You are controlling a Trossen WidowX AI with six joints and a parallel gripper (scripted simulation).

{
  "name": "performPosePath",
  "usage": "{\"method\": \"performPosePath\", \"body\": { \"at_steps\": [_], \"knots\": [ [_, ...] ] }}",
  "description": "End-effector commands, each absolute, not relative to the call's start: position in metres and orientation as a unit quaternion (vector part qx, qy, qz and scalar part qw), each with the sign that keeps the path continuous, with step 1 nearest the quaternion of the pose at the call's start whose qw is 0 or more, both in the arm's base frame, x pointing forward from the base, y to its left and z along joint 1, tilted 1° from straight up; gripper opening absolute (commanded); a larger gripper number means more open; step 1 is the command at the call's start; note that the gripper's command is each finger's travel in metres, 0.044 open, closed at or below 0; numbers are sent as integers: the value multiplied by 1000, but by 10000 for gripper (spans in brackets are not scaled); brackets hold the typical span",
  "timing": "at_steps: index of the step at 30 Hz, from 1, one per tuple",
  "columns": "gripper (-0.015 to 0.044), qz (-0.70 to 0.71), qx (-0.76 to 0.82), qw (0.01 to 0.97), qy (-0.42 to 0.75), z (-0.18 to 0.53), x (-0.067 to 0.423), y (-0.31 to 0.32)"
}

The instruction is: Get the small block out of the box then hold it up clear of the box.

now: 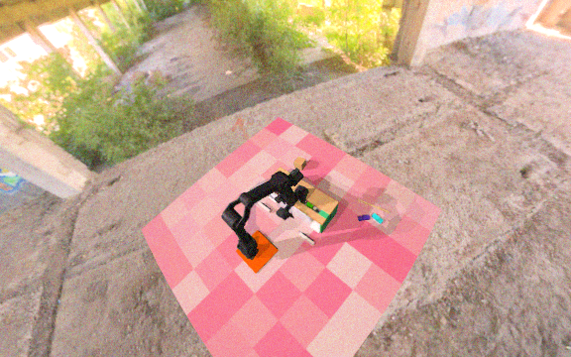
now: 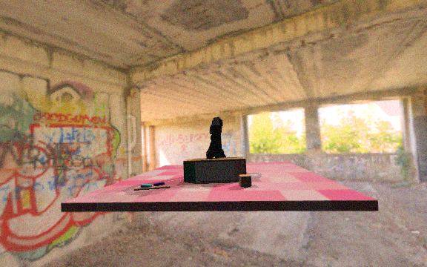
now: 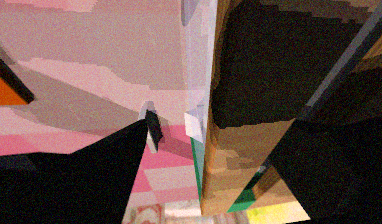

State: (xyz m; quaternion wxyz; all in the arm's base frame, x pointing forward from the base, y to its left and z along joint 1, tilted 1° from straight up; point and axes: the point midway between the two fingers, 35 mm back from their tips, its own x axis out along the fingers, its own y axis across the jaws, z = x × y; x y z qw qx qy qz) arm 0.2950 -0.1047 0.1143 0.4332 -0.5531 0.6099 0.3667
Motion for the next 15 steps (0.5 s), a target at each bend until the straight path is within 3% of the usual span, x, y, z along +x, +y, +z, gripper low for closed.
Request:
{"method": "performPosePath", "body": {
  "at_steps": [1, 15],
  "knots": [
    [400, 368, -553, 432, 610, 114, 293, -108],
    [400, 367, -553, 432, 611, 114, 292, -122]
  ]
}}
